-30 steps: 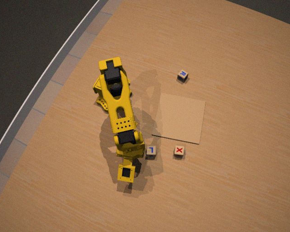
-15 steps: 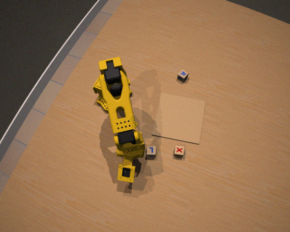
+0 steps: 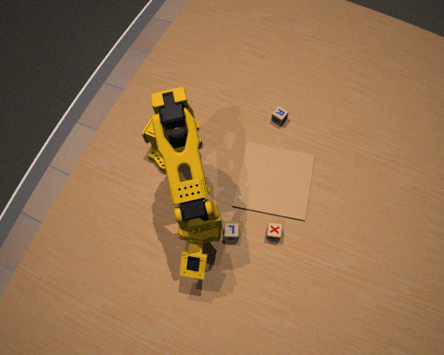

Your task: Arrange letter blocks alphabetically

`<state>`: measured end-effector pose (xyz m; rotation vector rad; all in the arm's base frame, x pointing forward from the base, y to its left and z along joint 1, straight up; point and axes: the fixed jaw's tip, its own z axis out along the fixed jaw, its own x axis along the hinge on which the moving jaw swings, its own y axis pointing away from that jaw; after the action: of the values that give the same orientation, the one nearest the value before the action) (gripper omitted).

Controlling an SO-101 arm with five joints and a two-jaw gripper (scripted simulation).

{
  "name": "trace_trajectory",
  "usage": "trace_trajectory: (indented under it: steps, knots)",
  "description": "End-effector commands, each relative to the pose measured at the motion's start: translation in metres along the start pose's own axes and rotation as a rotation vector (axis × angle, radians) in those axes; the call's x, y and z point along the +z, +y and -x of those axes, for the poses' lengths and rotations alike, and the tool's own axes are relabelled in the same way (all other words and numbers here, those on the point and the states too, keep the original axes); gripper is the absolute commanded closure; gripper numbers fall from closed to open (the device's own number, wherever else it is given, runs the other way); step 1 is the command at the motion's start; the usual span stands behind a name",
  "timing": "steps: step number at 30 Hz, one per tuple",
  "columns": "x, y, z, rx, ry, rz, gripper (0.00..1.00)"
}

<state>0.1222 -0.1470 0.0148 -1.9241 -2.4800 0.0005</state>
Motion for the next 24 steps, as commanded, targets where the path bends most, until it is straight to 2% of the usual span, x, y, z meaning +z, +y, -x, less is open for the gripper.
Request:
trace_trajectory:
  steps: [1, 11, 24]
  knots:
    - [-0.0082, 0.0026, 0.0076, 0.0, -0.051, 0.023, 0.76]
    - [-0.0082, 0.0026, 0.0076, 0.0, -0.051, 0.023, 0.68]
    - [-0.0116, 0.0028, 0.008, 0.0, -0.051, 0.023, 0.67]
